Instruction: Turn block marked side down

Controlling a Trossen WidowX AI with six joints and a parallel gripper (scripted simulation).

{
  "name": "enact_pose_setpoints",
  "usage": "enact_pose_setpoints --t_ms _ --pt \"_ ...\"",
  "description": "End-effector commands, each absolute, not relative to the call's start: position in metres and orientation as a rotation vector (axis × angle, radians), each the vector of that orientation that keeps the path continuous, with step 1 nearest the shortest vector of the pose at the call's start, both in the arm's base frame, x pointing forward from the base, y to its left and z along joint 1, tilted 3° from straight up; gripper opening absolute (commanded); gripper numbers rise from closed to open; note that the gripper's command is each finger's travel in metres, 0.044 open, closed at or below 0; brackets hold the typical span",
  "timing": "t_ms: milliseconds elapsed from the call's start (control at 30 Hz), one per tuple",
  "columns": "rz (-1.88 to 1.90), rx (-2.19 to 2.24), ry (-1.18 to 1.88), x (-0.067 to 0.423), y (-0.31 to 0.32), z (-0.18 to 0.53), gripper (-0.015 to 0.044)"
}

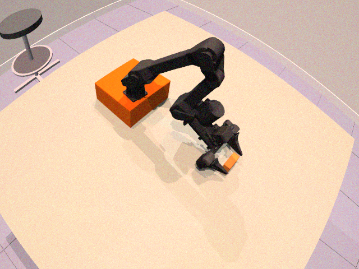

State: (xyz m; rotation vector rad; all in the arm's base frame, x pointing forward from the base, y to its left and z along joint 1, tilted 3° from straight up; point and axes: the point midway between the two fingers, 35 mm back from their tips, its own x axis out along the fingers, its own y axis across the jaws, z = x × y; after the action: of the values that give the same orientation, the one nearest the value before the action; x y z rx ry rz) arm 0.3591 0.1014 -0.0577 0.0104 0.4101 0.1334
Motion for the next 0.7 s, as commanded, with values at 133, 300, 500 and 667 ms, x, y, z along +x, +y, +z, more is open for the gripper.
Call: enact_pose_setpoints --t_ms 133,300,500,667 --pt "0.131 0.007 0.406 0.359 0.101 -0.057 0.0440" --pt "0.140 -0.004 0.450 0.365 0.105 -0.056 0.0440" --pt "0.145 -0.025 0.656 0.377 0.109 -0.043 0.0440" --pt "0.140 -0.032 0.833 0.367 0.105 -0.017 0.0440"
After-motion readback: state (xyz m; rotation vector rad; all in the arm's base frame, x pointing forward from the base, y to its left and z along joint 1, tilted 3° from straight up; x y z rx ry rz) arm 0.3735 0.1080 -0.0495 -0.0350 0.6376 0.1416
